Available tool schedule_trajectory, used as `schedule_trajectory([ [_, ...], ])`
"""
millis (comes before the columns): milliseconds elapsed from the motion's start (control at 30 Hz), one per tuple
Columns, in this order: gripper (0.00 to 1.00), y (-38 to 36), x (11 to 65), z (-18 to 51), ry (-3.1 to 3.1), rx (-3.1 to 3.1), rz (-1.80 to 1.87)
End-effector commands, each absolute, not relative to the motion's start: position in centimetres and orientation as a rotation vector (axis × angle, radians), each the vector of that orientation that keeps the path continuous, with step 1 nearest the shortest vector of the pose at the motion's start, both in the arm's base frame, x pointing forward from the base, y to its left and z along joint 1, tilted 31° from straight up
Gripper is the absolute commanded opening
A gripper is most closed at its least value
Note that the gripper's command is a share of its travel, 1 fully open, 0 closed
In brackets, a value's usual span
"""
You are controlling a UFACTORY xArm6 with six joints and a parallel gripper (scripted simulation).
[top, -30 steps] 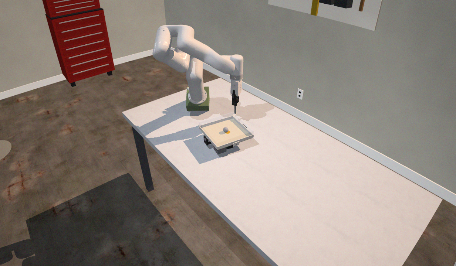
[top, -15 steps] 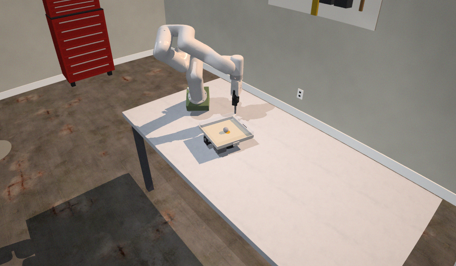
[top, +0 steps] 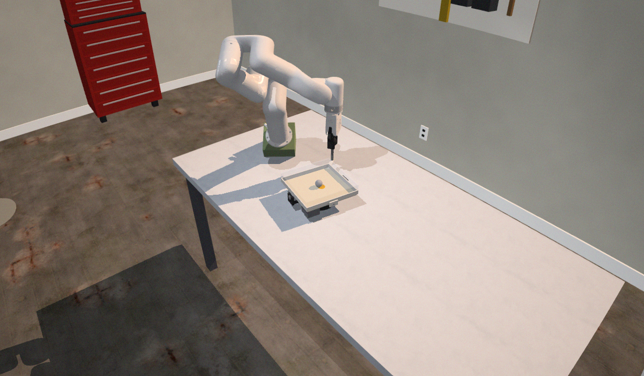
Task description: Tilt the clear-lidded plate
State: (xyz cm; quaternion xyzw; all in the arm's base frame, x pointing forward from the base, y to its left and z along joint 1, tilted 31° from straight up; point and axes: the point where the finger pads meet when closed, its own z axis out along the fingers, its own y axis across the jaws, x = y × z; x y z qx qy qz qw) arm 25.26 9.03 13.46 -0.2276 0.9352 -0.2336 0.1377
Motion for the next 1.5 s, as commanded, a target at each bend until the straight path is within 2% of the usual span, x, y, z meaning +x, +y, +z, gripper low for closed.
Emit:
schedule_trajectory([
  [0, 0.0, 9.13, 25.38, 13.59, 2.703, -0.657, -0.673],
  [1467, 0.0, 9.2, 25.55, 13.44, 2.703, -0.657, -0.673],
])
